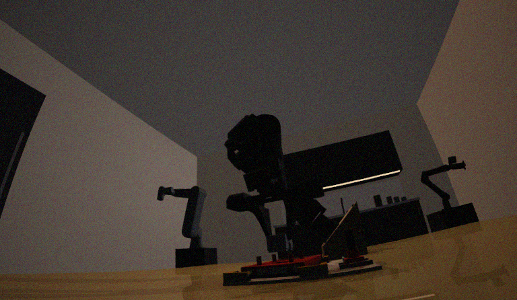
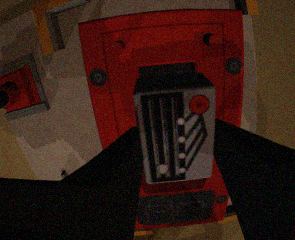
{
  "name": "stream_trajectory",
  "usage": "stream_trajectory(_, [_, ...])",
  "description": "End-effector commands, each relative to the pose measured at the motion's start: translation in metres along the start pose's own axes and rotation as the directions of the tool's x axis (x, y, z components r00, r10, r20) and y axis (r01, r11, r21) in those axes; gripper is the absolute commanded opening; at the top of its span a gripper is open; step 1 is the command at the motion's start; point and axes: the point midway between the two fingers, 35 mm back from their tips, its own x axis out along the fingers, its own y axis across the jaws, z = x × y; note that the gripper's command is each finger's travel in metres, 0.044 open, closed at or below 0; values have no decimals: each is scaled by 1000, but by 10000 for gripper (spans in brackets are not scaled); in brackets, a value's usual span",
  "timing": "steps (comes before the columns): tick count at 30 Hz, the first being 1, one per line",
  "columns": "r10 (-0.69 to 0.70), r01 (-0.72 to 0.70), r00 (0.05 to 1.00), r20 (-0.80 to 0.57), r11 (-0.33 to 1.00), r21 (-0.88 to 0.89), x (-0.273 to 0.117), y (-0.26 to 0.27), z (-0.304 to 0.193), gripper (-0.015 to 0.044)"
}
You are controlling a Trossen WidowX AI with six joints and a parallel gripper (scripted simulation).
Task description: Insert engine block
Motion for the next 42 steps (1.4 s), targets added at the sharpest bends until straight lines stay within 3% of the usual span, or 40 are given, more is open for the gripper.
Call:
stream_trajectory(1, [-4, 4, 1000, 4, 1000, -12, 0, -1, 1, 159])
stream_trajectory(42, [-4, 4, 1000, 5, 1000, -2, 6, -2, 1, 159])
